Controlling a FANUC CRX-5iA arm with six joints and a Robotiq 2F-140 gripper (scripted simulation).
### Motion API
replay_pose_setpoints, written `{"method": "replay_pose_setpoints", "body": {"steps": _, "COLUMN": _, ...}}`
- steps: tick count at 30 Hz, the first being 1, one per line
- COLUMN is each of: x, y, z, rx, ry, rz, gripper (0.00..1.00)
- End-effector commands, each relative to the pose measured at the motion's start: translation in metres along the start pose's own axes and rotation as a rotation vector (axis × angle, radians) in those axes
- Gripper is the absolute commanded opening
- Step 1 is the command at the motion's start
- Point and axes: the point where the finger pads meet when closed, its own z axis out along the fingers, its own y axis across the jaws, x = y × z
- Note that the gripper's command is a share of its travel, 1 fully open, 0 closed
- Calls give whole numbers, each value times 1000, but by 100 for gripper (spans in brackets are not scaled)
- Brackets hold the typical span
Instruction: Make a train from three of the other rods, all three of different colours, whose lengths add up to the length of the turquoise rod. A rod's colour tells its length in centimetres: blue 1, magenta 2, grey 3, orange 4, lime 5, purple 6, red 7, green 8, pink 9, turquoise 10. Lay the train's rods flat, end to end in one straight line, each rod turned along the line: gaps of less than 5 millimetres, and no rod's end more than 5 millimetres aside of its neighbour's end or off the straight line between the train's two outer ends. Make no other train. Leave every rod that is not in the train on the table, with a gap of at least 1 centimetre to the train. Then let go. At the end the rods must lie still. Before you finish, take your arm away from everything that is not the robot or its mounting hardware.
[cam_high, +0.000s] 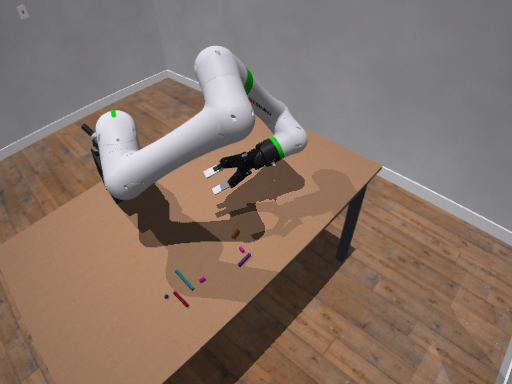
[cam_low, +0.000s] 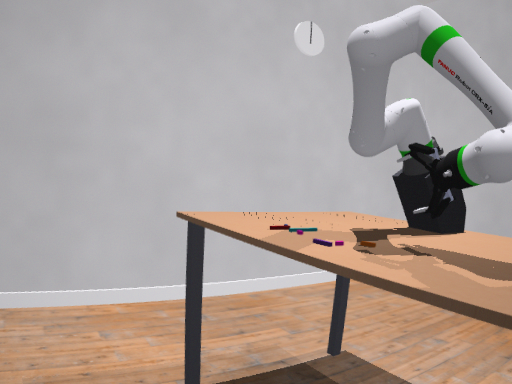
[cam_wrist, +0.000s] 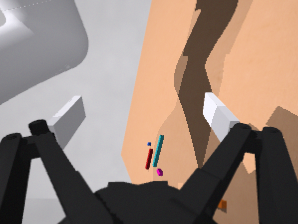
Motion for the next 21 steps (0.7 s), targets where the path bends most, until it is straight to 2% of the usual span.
{"method": "replay_pose_setpoints", "body": {"steps": 1, "x": 0, "y": 0, "z": 0, "rx": 0, "ry": 0, "rz": 0, "gripper": 100}}
{"method": "replay_pose_setpoints", "body": {"steps": 18, "x": 0, "y": 0, "z": 0, "rx": 0, "ry": 0, "rz": 1, "gripper": 100}}
{"method": "replay_pose_setpoints", "body": {"steps": 21, "x": -3, "y": -1, "z": 3, "rx": -8, "ry": 22, "rz": 29, "gripper": 100}}
